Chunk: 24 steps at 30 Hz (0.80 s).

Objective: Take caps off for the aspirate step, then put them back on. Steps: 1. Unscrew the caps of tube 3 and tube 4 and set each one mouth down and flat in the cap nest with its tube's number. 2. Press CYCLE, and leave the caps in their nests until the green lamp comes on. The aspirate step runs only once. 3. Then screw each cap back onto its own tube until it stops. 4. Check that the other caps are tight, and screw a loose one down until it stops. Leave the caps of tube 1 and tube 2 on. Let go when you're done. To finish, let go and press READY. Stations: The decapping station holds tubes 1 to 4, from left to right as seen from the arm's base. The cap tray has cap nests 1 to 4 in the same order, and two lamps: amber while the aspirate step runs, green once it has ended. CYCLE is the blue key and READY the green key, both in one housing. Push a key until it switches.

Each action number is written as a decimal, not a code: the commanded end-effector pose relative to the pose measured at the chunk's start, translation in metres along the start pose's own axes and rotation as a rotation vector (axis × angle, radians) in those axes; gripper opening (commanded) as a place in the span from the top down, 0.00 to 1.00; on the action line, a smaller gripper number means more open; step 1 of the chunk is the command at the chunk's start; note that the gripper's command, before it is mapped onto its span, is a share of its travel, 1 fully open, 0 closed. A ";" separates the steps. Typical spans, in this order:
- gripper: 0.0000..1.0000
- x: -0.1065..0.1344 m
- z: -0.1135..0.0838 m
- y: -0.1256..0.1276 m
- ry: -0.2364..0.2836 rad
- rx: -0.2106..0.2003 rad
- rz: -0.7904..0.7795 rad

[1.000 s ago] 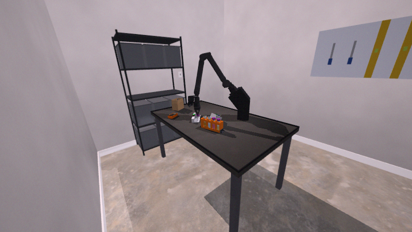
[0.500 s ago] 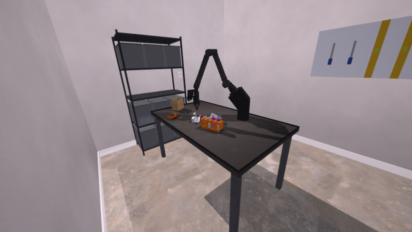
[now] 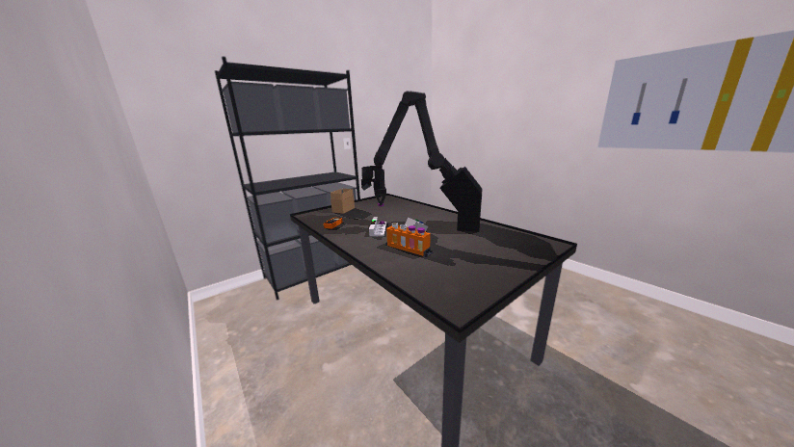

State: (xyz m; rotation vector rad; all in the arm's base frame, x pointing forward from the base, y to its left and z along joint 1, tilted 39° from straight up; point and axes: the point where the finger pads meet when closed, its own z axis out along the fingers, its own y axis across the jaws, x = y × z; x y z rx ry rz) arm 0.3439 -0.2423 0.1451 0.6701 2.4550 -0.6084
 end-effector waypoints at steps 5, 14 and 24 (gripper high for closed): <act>1.00 0.019 0.005 0.056 0.005 -0.023 -0.491; 1.00 0.032 0.004 0.096 0.001 -0.024 -0.919; 1.00 0.045 0.002 0.136 -0.004 -0.025 -1.313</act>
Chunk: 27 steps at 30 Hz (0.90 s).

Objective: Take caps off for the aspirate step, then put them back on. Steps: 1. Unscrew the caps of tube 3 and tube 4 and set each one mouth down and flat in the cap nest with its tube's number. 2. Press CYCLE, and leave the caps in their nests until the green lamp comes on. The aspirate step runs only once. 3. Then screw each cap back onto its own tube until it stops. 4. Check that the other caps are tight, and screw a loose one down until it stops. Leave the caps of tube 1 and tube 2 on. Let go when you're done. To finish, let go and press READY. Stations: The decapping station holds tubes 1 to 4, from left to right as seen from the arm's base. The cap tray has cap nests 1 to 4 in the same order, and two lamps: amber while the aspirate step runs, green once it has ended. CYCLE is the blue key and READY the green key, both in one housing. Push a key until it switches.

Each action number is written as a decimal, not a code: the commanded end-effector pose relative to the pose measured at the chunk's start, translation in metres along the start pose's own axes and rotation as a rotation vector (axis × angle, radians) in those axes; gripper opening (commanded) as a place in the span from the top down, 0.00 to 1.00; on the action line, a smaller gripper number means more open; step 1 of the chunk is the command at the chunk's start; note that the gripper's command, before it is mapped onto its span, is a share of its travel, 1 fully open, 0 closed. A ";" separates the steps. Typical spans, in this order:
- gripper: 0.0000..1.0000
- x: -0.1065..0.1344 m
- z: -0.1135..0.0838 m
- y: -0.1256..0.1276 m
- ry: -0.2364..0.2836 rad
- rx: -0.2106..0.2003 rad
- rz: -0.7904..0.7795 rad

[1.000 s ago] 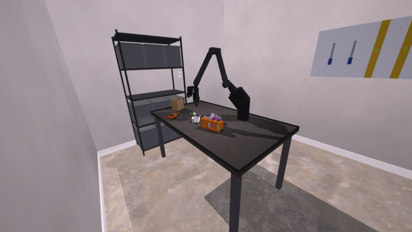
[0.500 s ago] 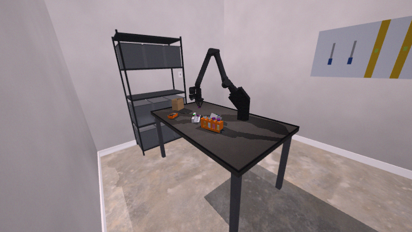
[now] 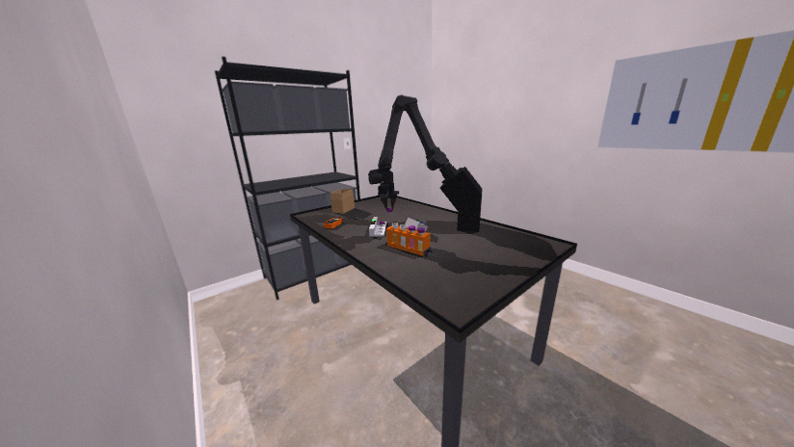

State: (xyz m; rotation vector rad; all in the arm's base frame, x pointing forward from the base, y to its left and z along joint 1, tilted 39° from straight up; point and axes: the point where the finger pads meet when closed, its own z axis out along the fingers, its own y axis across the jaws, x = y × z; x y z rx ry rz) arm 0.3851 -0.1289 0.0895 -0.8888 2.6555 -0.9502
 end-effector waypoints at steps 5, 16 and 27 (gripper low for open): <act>1.00 -0.049 0.001 0.022 -0.025 0.023 -0.100; 1.00 -0.110 0.001 0.082 -0.013 0.008 -0.114; 1.00 -0.138 0.008 0.104 0.007 0.006 -0.089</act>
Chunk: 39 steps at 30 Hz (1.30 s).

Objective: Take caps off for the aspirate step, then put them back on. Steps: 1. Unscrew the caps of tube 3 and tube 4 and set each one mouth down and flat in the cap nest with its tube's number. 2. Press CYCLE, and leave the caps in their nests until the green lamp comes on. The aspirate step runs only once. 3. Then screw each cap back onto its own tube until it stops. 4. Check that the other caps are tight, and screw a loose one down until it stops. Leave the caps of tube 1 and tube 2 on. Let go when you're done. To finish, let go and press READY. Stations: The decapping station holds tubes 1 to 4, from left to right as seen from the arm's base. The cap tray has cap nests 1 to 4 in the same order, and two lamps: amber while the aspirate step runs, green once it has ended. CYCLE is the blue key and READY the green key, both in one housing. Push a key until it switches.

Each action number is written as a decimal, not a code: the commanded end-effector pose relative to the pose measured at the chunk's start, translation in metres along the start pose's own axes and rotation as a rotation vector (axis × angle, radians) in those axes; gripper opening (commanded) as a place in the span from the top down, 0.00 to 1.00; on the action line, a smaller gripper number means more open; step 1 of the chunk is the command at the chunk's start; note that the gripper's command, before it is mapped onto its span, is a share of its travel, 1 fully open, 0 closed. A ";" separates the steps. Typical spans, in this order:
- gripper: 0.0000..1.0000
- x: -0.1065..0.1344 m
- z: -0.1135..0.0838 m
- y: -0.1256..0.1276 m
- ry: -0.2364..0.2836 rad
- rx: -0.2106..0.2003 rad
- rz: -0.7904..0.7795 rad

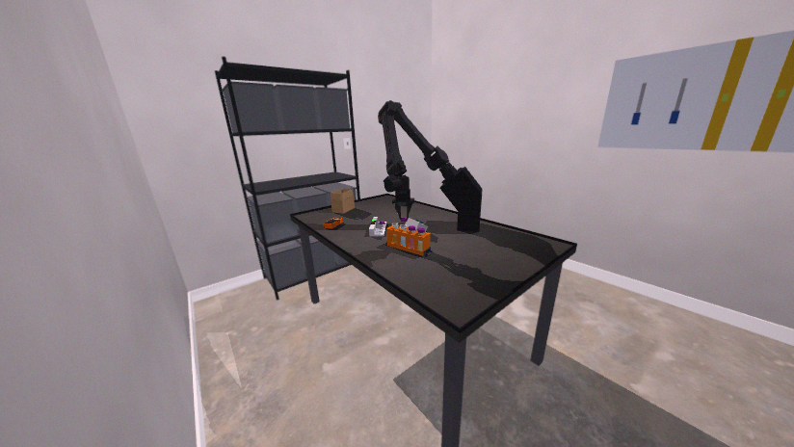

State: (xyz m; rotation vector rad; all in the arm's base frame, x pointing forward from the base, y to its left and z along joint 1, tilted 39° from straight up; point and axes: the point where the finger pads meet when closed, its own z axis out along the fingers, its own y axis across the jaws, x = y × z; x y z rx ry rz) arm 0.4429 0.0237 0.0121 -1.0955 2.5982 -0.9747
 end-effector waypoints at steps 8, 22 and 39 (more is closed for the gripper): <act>1.00 0.007 0.024 -0.004 0.024 -0.006 0.035; 1.00 0.004 0.033 -0.005 0.018 -0.003 0.033; 1.00 -0.001 0.033 -0.016 0.011 0.003 0.047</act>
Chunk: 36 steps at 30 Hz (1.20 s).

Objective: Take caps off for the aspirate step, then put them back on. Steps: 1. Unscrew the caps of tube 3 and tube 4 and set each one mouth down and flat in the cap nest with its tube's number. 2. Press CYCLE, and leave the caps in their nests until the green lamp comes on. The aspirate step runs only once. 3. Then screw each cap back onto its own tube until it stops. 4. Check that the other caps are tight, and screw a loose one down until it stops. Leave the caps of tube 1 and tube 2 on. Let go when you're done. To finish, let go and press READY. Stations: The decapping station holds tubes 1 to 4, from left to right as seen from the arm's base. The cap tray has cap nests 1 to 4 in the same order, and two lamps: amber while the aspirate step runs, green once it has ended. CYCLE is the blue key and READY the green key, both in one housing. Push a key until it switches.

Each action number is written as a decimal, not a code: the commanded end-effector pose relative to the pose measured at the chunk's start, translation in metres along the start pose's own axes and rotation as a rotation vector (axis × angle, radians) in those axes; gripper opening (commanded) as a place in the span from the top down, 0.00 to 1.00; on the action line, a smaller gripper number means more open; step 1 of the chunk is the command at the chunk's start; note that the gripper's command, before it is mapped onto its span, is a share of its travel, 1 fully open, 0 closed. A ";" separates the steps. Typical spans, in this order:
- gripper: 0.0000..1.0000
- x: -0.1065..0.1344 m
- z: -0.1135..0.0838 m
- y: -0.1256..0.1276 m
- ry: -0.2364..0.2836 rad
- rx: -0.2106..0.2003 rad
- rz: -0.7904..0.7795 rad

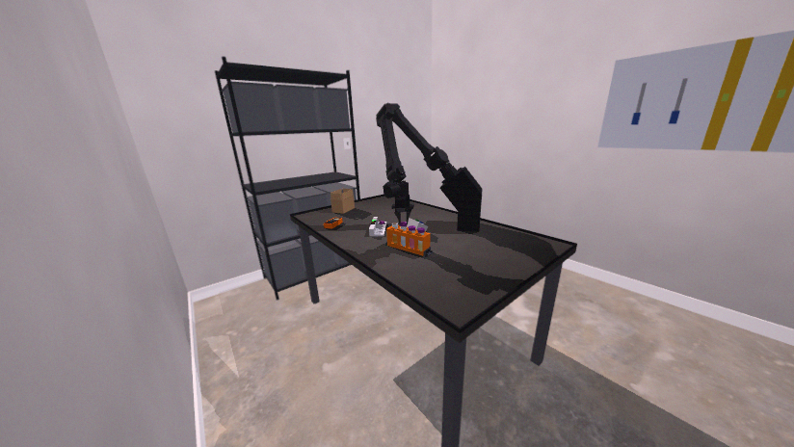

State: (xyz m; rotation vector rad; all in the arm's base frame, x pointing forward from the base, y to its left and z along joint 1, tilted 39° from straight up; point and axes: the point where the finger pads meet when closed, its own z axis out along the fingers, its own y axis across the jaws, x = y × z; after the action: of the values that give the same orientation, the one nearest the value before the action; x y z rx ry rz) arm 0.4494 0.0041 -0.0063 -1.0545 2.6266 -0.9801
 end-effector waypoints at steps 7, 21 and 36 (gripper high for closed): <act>1.00 -0.008 0.006 -0.013 -0.007 0.006 0.018; 1.00 -0.009 0.009 -0.014 -0.010 0.008 0.020; 1.00 -0.008 0.016 -0.012 -0.008 0.007 0.018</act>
State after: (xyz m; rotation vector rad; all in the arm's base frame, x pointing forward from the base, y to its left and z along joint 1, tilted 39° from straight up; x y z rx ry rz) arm 0.4540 -0.0010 -0.0108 -1.0522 2.6264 -0.9792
